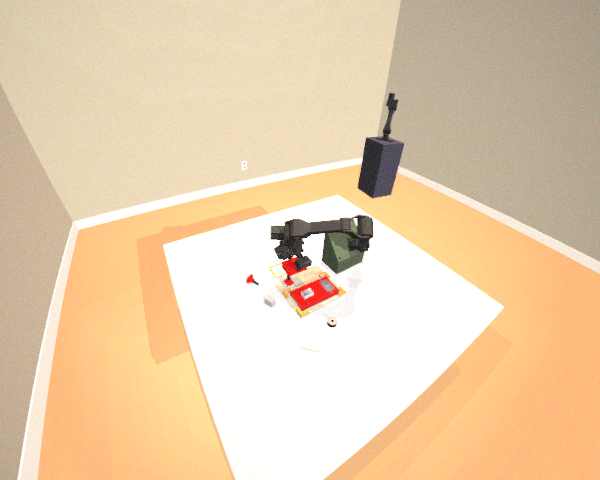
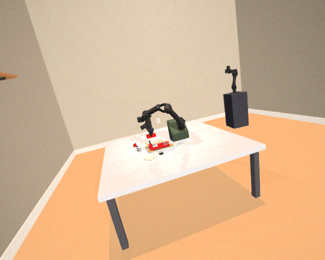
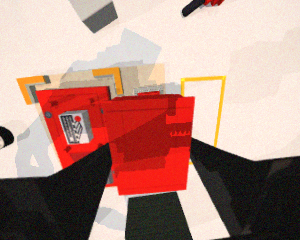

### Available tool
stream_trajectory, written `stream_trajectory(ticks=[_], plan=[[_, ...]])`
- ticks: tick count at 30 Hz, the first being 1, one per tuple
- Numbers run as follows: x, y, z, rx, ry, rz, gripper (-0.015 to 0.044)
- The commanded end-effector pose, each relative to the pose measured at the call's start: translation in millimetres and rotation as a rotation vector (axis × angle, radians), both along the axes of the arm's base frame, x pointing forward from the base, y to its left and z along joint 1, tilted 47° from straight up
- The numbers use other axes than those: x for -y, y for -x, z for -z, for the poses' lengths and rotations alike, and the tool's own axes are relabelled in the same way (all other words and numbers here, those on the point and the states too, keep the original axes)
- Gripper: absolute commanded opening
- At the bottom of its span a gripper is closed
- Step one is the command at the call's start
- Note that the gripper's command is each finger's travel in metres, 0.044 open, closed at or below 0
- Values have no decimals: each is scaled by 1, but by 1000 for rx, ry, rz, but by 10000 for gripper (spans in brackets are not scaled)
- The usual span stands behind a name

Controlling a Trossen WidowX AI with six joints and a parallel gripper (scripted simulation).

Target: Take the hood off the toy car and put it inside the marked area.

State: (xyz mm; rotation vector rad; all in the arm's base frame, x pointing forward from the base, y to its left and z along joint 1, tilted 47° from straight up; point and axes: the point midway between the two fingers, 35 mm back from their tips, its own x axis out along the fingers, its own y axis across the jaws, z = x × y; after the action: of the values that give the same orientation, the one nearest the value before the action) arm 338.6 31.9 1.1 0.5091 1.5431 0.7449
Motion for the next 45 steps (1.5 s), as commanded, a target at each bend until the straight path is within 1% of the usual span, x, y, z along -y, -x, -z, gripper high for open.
stream_trajectory(ticks=[1, 15, 45], plan=[[18, -1, 18, 4, 6, -5, 0], [81, 18, 81, 7, -12, -15, 0], [64, 19, 99, 8, -12, -15, 0]])
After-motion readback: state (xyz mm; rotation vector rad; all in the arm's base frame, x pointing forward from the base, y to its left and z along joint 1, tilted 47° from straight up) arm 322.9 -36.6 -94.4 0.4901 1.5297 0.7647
